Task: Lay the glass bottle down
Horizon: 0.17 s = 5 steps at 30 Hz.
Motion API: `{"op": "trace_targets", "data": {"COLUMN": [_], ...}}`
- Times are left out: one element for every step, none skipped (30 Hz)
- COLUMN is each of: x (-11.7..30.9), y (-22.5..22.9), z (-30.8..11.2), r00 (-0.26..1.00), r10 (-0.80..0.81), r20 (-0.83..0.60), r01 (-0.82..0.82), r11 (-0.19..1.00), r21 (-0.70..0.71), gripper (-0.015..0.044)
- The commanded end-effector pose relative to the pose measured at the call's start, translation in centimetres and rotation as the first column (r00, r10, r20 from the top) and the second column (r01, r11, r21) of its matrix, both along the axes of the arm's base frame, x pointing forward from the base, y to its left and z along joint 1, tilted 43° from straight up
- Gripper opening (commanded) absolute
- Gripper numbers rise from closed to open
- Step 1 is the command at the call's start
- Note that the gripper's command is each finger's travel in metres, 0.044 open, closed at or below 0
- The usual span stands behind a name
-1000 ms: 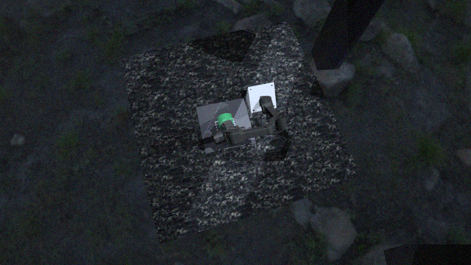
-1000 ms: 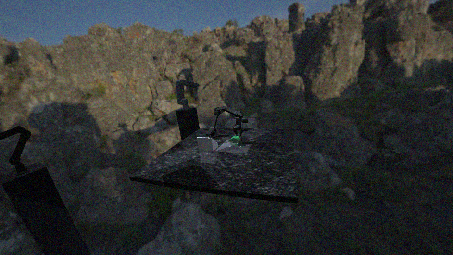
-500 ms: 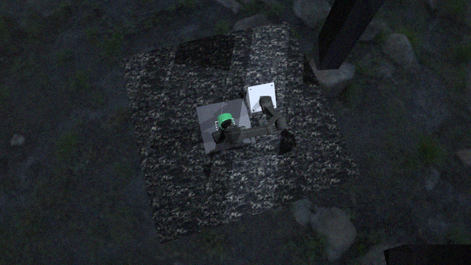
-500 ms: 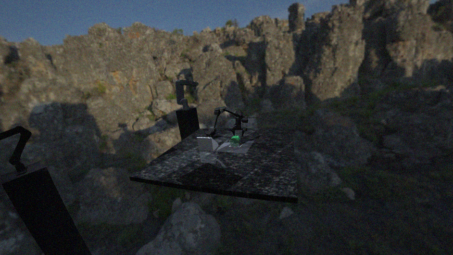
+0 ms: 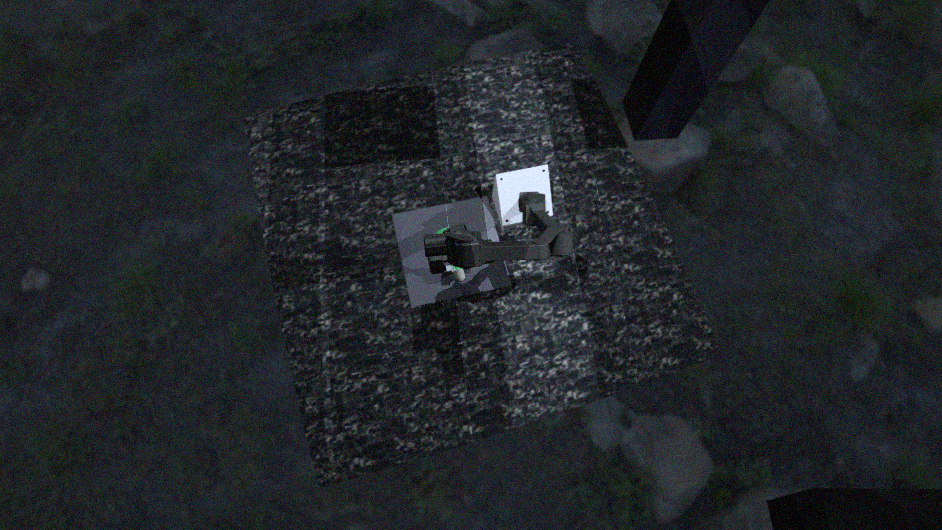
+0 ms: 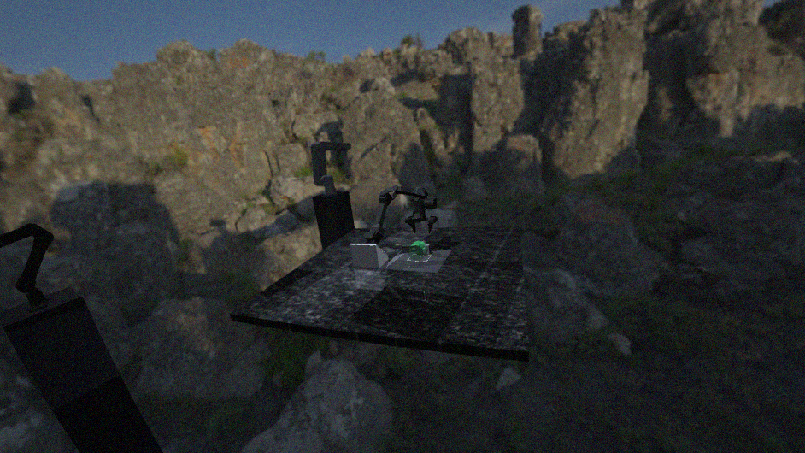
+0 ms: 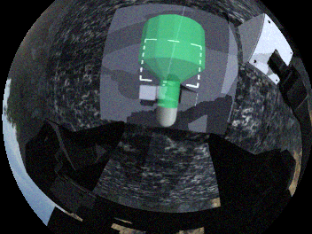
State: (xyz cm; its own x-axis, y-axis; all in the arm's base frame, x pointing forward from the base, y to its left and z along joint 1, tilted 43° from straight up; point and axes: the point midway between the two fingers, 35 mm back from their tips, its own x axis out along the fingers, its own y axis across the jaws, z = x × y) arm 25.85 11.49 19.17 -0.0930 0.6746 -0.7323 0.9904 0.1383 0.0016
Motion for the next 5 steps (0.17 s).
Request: {"op": "trace_targets", "data": {"x": [0.06, 0.06, 0.06, 0.06, 0.06], "y": [-0.13, -0.13, -0.13, -0.13, -0.13], "z": [0.3, 0.3, 0.3, 0.3, 0.3], "r00": [1.0, 1.0, 1.0, 1.0, 1.0], "r10": [0.001, 0.001, 0.001, 0.001, 0.001], "r20": [0.005, 0.005, 0.005, 0.005, 0.005], "r01": [-0.001, -0.001, -0.001, -0.001, -0.001], "r11": [1.0, 1.0, 1.0, 1.0, 1.0], "r21": [0.007, 0.007, 0.007, 0.007, 0.007], "gripper": [0.044, 0.044, 0.044, 0.044, 0.044]}}
